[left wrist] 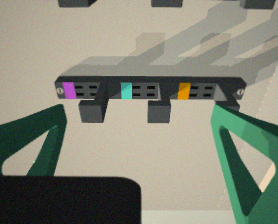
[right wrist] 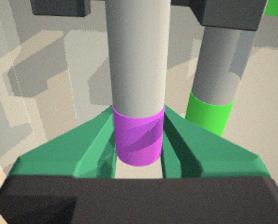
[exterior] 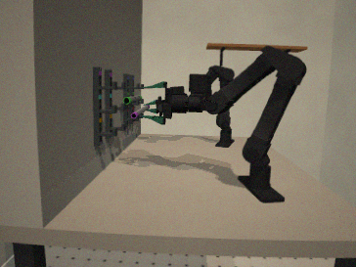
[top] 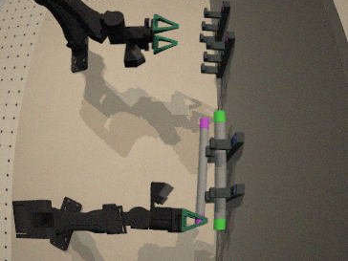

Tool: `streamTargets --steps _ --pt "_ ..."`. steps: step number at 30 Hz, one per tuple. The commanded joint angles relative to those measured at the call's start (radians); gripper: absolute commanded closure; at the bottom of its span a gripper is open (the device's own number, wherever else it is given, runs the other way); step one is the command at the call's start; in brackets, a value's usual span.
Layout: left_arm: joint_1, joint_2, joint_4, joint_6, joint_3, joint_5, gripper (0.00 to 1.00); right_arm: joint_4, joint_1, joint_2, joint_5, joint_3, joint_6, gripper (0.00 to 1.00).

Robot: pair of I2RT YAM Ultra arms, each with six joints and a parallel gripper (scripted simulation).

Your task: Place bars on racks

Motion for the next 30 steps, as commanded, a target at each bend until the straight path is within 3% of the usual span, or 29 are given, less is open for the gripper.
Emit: streamTargets --steps 1,30 --pt "-0.009 0.006 0.011 -0.001 -0.010 -0.006 0.00 0.064 0.011 -0.041 0.007 -0.001 0.027 1.00" --pt "-0.009 0.006 0.011 -0.001 -0.010 -0.006 0.00 0.064 0.021 -0.120 0.016 -0.080 0.027 1.00"
